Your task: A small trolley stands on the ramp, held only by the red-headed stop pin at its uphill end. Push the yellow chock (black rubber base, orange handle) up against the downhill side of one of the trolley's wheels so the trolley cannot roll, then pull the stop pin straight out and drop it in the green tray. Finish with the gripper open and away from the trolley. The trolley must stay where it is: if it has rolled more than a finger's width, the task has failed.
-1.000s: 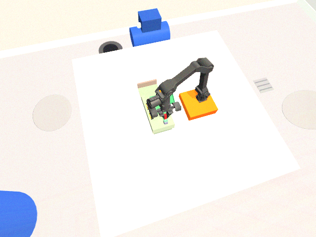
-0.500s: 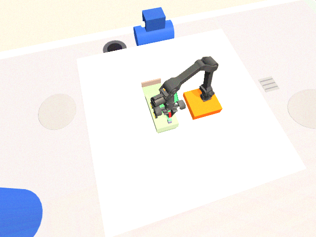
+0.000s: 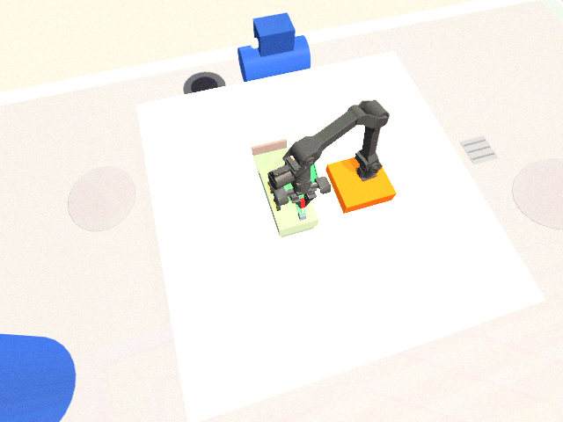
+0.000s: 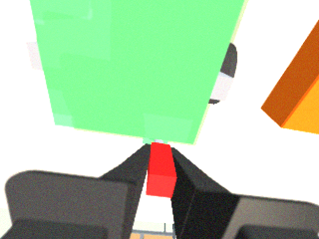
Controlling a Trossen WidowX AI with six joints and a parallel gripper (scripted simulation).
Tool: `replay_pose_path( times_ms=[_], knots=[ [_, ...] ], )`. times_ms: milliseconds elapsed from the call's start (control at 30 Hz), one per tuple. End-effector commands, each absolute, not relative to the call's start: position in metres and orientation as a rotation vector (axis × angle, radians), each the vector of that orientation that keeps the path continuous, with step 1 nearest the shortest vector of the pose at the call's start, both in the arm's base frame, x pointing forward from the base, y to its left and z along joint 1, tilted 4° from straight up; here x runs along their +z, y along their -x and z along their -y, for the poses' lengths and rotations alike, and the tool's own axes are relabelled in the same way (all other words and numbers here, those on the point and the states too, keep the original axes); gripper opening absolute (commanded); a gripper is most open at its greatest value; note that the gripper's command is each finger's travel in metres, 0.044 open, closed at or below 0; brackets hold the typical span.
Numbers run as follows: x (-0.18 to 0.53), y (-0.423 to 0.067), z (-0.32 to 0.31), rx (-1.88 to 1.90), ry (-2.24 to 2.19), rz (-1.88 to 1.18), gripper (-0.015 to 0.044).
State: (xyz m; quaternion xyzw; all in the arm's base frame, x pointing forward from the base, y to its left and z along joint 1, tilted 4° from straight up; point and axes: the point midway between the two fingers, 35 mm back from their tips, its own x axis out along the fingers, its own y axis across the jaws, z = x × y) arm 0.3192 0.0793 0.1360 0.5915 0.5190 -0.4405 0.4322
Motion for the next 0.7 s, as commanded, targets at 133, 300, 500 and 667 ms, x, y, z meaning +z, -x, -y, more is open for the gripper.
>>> replay_pose_path(
  times_ms=[133,300,500,667],
  knots=[
    [0.1434,-0.3189,-0.0789,-1.087,-1.478,-1.291,0.0],
    [0.1455,-0.3188,-0.0785,-1.087,-1.478,-1.291,0.0],
    [0.148,-0.3186,-0.0781,-1.087,-1.478,-1.291,0.0],
    [0.15,-0.3185,-0.0778,-1.087,-1.478,-1.291,0.0]
  ],
)
